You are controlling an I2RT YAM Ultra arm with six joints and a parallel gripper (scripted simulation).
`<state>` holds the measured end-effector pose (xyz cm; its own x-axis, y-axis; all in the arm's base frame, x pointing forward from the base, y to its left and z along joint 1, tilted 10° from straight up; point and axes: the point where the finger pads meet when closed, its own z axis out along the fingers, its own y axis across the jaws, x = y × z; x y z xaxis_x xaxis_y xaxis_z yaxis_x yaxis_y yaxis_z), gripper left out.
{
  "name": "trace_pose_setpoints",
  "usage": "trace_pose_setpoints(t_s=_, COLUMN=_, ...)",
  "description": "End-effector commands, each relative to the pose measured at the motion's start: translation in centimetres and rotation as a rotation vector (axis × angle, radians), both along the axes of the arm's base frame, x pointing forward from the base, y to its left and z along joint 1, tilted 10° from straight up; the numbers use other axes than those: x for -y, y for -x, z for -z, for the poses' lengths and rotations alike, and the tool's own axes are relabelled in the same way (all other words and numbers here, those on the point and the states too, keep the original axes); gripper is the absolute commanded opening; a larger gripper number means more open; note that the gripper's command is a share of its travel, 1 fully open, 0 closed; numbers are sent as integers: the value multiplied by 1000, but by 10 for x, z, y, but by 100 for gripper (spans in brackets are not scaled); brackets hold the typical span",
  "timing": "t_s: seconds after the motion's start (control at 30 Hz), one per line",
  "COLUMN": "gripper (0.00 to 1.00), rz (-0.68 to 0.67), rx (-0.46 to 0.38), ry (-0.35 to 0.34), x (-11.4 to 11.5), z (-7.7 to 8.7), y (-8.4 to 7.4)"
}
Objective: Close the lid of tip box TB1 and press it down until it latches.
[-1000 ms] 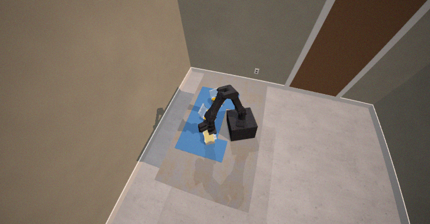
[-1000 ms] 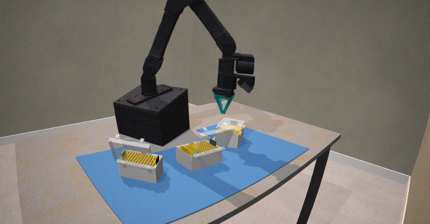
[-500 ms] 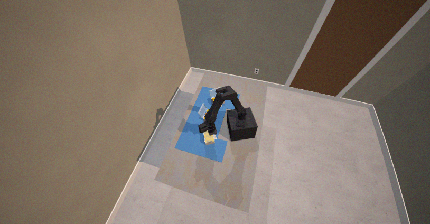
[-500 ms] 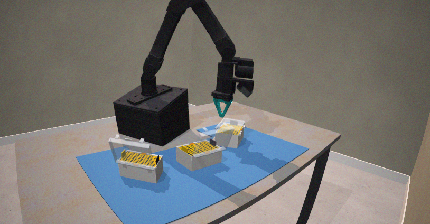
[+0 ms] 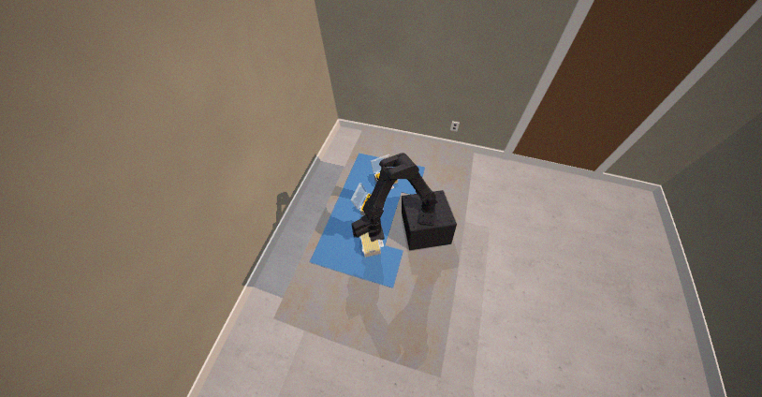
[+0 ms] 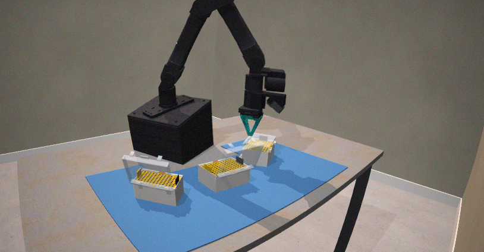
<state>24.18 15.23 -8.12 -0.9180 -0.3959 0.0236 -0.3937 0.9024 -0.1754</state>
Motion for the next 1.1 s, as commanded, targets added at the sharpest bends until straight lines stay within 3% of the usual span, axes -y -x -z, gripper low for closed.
trace_pose_setpoints(t_s=0.0, gripper=0, rz=-2, rx=15, ry=-11, x=-3, z=-2, y=-4)
trace_pose_setpoints(t_s=1.07, gripper=0, rz=-2, rx=15, ry=-11, x=-2, z=5, y=-4)
